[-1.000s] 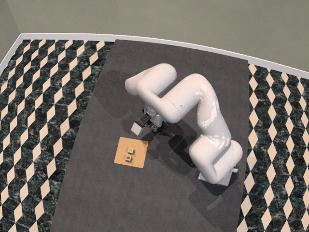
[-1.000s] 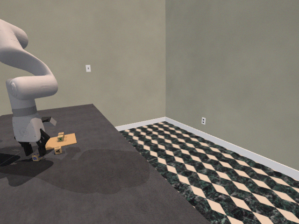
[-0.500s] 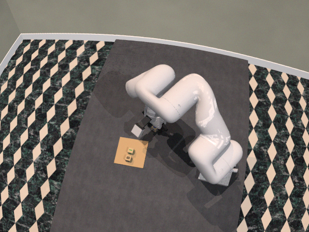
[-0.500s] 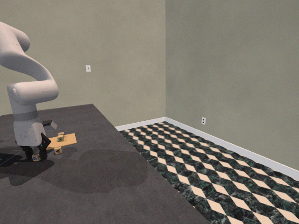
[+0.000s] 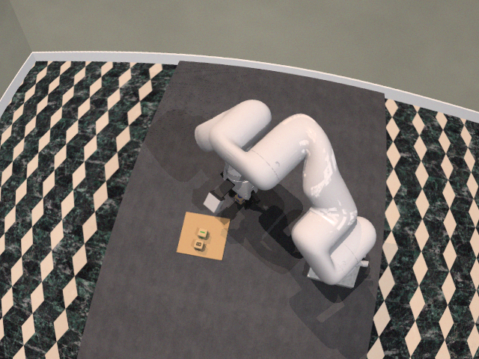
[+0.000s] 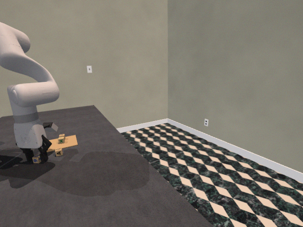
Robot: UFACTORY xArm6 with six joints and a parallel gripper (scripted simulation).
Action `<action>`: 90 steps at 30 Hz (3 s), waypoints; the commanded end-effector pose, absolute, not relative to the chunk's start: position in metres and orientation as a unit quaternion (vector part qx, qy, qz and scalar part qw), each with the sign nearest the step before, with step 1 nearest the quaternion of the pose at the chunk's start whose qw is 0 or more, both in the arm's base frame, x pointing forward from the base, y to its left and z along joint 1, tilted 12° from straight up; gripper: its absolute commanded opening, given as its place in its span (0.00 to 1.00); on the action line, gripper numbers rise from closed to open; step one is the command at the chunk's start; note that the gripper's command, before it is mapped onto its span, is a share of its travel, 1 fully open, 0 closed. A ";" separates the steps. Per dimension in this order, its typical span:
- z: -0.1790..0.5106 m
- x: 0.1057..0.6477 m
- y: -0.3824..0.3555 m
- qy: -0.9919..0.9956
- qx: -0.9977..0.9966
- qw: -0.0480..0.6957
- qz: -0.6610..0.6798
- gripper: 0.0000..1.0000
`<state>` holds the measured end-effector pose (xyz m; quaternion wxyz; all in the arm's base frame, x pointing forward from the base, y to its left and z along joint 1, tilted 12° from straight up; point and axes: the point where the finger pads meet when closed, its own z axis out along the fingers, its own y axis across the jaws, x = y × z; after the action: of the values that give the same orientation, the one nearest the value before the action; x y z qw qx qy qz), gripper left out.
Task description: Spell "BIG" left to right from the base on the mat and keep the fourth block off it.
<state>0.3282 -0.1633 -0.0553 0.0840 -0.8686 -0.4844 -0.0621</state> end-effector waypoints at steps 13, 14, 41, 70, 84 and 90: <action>-0.054 0.329 -0.164 -0.484 -0.869 0.083 -0.063 0.63; -0.054 0.329 -0.164 -0.484 -0.869 0.083 -0.063 0.63; -0.054 0.329 -0.164 -0.484 -0.869 0.083 -0.063 0.21; -0.054 0.329 -0.164 -0.484 -0.869 0.083 -0.063 0.21; -0.005 0.328 -0.175 -0.484 -0.869 0.083 -0.063 0.21; 0.034 0.327 -0.183 -0.484 -0.869 0.083 -0.063 0.21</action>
<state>0.3269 -0.1760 0.0028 0.0835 -0.8687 -0.4843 -0.0620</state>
